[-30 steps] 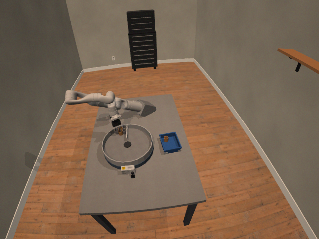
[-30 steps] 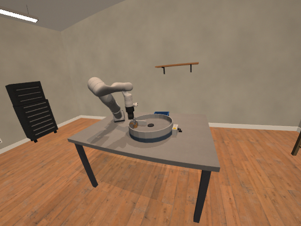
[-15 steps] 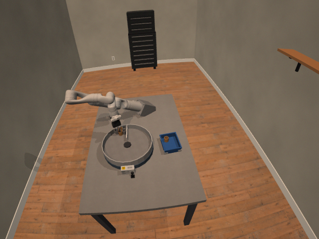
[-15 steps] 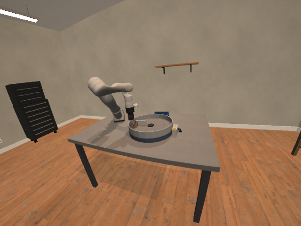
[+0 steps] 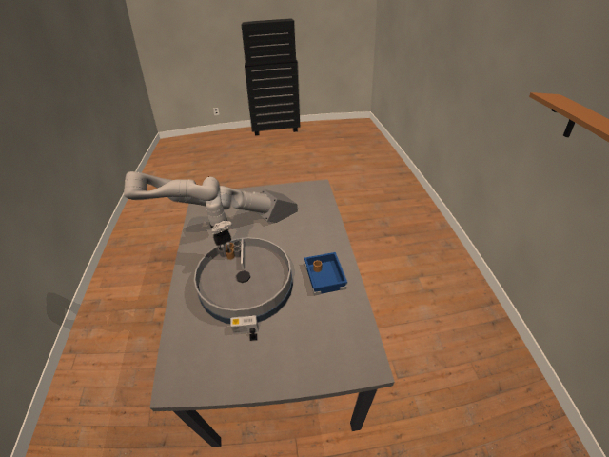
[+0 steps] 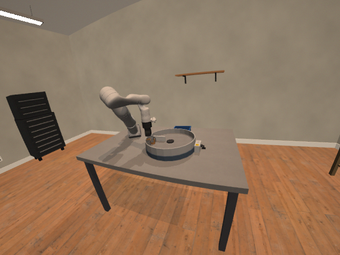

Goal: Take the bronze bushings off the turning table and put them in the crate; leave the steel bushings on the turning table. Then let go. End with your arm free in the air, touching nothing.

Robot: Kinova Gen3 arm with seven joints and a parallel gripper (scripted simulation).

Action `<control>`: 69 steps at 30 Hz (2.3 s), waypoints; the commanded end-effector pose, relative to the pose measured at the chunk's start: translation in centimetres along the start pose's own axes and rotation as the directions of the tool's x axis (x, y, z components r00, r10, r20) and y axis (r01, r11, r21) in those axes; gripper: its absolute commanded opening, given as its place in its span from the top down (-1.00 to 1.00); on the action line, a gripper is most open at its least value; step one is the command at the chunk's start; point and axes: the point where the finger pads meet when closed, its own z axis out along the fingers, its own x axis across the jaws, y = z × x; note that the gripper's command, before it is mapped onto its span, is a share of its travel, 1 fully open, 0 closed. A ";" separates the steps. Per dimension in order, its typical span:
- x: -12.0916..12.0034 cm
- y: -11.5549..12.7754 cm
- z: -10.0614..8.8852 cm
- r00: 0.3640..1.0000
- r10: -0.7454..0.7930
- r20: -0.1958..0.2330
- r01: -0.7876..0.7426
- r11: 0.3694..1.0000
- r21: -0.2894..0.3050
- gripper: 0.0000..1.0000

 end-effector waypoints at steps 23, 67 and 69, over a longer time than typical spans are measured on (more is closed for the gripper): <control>0.0 0.0 0.7 1.000 0.000 0.000 0.000 1.000 0.000 0.10; 0.3 0.0 0.7 1.000 0.001 -0.008 -0.001 1.000 0.000 1.00; 0.3 0.0 0.7 1.000 0.001 -0.008 -0.001 1.000 0.000 1.00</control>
